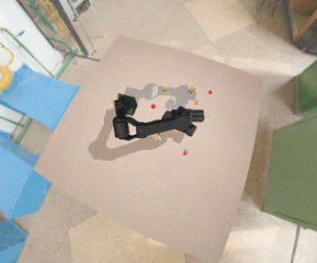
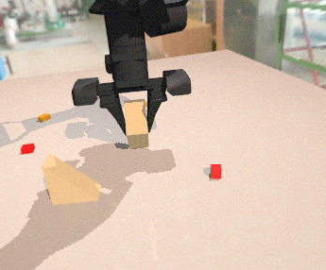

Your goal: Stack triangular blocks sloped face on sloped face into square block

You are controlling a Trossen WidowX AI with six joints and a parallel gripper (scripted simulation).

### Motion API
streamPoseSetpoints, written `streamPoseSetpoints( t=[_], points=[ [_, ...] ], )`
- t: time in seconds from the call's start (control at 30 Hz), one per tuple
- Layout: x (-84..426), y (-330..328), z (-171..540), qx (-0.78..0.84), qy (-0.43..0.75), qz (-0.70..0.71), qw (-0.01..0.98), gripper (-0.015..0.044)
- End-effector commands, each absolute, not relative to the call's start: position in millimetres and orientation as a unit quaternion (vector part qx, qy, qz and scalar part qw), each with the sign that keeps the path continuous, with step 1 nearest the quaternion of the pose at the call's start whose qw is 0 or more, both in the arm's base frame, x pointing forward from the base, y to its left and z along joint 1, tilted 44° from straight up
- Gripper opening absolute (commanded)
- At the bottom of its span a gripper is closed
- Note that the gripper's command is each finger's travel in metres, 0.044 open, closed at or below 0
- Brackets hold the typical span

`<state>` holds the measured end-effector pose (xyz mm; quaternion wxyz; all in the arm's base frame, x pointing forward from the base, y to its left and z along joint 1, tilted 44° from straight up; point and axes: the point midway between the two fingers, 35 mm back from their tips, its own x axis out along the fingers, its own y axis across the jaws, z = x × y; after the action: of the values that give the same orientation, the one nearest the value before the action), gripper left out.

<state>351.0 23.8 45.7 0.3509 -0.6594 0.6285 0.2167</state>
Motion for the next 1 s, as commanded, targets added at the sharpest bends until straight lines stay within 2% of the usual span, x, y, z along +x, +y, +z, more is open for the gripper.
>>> streamPoseSetpoints(
  t=[0.0, 0.47, 0.97],
  points=[
    [352, 30, 40, -0.671, 0.644, 0.183, 0.317, 0.0000],
    [356, 49, 22, -0.693, 0.688, 0.081, 0.201, 0.0000],
    [355, 46, 26, -0.688, 0.685, 0.094, 0.222, 0.0394]
  ],
)
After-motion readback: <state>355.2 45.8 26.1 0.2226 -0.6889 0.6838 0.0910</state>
